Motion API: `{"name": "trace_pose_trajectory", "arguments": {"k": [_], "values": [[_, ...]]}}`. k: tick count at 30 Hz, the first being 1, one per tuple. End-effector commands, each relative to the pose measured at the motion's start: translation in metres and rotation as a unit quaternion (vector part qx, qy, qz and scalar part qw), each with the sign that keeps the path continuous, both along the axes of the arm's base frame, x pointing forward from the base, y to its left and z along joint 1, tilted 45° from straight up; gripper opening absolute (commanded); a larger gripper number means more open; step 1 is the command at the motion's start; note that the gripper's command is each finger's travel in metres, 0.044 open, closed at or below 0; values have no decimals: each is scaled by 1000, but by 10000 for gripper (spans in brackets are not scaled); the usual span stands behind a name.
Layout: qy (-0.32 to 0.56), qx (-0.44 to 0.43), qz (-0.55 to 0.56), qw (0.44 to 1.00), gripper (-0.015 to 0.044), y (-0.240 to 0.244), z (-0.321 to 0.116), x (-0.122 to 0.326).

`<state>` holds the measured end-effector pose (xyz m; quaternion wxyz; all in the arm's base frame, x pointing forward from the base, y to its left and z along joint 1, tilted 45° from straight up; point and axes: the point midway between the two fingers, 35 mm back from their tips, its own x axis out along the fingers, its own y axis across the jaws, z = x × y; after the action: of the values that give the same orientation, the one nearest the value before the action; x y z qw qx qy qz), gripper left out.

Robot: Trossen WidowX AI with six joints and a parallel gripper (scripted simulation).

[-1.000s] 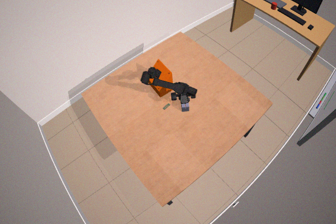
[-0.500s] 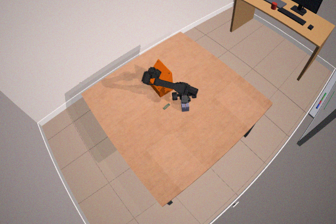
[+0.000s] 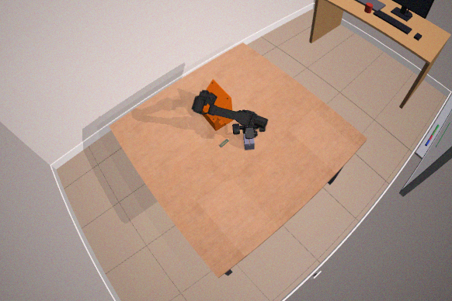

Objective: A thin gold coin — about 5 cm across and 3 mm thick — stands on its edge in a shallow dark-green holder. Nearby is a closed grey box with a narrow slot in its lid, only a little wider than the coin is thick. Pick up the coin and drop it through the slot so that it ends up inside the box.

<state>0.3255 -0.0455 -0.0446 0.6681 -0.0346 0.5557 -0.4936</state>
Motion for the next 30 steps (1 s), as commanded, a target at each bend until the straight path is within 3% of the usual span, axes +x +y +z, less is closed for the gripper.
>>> {"name": "trace_pose_trajectory", "arguments": {"k": [1, 30], "values": [[-1, 1, -1, 1000, 0, 1, 0, 1], [1, 0, 0, 1000, 0, -9, -9, -2]]}}
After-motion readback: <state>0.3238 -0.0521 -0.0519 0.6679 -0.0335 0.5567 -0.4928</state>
